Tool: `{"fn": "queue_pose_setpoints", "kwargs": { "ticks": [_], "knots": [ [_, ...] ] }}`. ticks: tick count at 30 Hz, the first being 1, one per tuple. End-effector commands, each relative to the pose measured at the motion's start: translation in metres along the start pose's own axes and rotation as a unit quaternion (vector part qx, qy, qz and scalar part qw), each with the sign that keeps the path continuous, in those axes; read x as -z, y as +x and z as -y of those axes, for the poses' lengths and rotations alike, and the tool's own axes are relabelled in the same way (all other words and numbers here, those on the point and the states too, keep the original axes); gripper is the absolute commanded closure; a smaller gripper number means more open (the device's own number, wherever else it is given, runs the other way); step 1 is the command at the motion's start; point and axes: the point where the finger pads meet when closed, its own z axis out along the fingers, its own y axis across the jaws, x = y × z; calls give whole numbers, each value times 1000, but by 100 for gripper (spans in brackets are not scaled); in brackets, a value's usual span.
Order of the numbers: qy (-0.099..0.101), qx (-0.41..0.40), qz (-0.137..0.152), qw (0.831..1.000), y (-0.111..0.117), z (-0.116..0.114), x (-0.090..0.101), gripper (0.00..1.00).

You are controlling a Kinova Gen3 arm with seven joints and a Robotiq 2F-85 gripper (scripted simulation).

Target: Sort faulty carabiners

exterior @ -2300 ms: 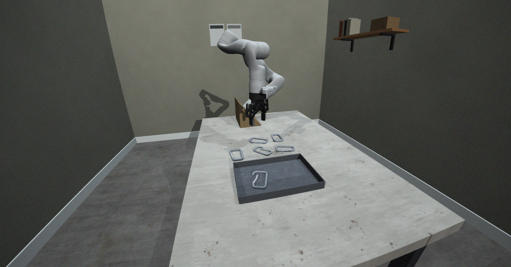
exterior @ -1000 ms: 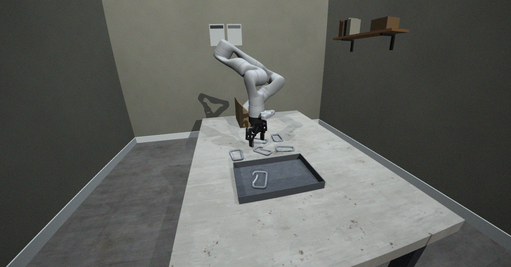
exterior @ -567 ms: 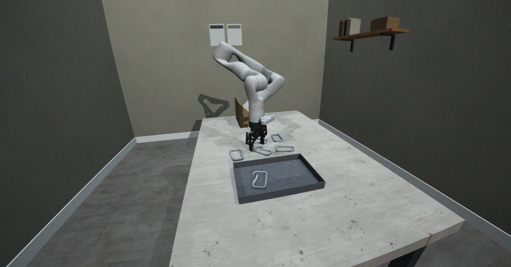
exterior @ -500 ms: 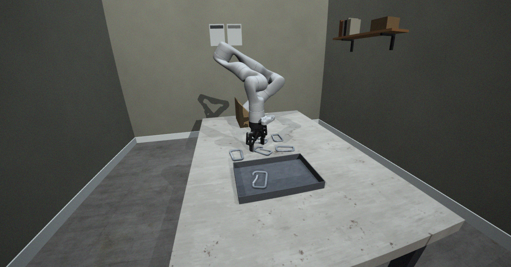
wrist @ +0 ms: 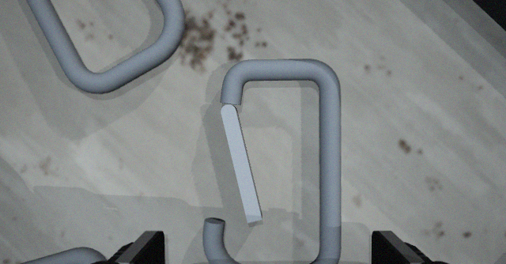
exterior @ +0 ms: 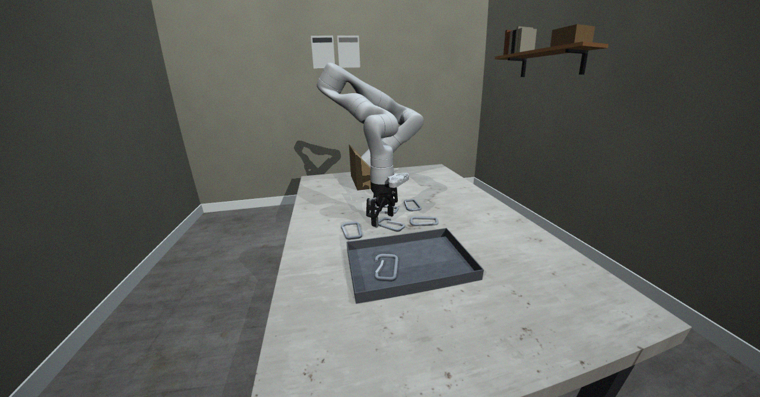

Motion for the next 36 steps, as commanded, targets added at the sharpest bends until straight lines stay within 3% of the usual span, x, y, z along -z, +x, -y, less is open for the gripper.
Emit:
{"fn": "queue_pose_setpoints", "kwargs": {
  "ticks": [1, 9, 10, 36],
  "knots": [
    [-1, 0, 0, 1000, 0, 0, 1, 0],
    [-1, 0, 0, 1000, 0, 0, 1, 0],
    [-1, 0, 0, 1000, 0, 0, 1, 100],
    [-3, 0, -3, 1000, 2, -1, 5, 100]
  ]
}}
